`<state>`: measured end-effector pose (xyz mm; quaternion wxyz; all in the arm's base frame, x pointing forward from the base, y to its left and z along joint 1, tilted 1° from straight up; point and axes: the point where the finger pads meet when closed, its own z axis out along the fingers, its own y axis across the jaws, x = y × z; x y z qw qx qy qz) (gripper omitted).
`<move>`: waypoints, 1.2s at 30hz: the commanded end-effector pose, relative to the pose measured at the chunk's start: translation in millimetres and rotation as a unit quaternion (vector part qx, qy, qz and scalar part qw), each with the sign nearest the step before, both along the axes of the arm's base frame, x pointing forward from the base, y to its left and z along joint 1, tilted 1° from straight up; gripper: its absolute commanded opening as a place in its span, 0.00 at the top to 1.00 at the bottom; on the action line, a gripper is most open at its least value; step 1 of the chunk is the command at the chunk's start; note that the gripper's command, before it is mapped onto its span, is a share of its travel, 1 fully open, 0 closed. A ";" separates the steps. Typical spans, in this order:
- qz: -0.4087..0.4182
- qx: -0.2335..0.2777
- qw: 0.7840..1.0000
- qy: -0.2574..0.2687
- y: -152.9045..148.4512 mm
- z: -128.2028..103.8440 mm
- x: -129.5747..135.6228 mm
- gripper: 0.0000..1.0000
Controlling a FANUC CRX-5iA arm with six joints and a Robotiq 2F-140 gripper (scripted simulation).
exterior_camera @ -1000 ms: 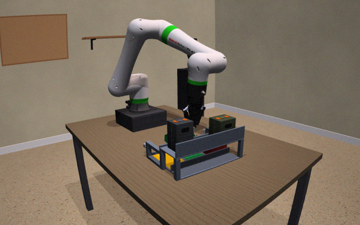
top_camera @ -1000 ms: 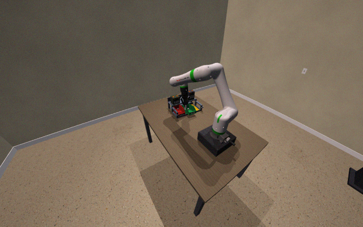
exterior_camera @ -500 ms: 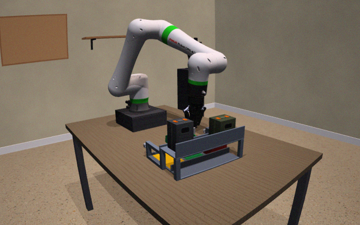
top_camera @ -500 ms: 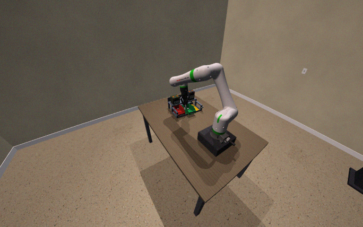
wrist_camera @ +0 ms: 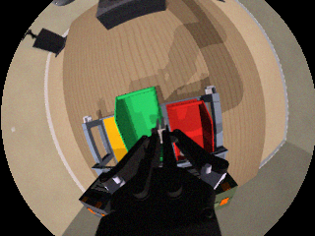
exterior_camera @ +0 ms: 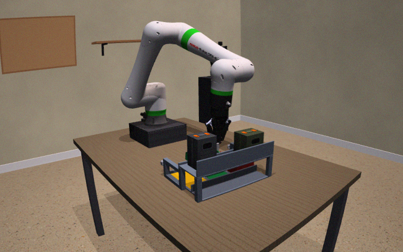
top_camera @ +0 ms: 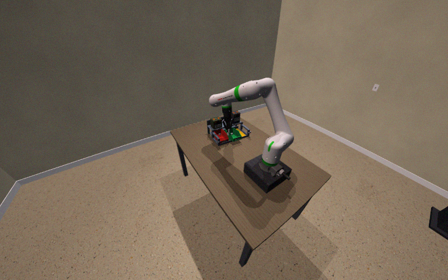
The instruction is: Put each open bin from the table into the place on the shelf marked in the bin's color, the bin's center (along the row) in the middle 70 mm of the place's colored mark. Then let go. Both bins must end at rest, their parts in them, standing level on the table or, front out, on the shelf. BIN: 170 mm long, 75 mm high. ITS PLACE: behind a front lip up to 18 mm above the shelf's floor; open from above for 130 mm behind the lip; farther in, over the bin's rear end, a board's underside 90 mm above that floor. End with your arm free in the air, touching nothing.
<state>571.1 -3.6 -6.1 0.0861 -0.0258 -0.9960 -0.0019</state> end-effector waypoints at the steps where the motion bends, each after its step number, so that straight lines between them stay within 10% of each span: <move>1: 0.000 0.000 1.000 0.000 0.0 0.2 0.3 1.00; 36: 0.000 -0.001 1.000 -0.014 0.0 -1.6 -1.1 1.00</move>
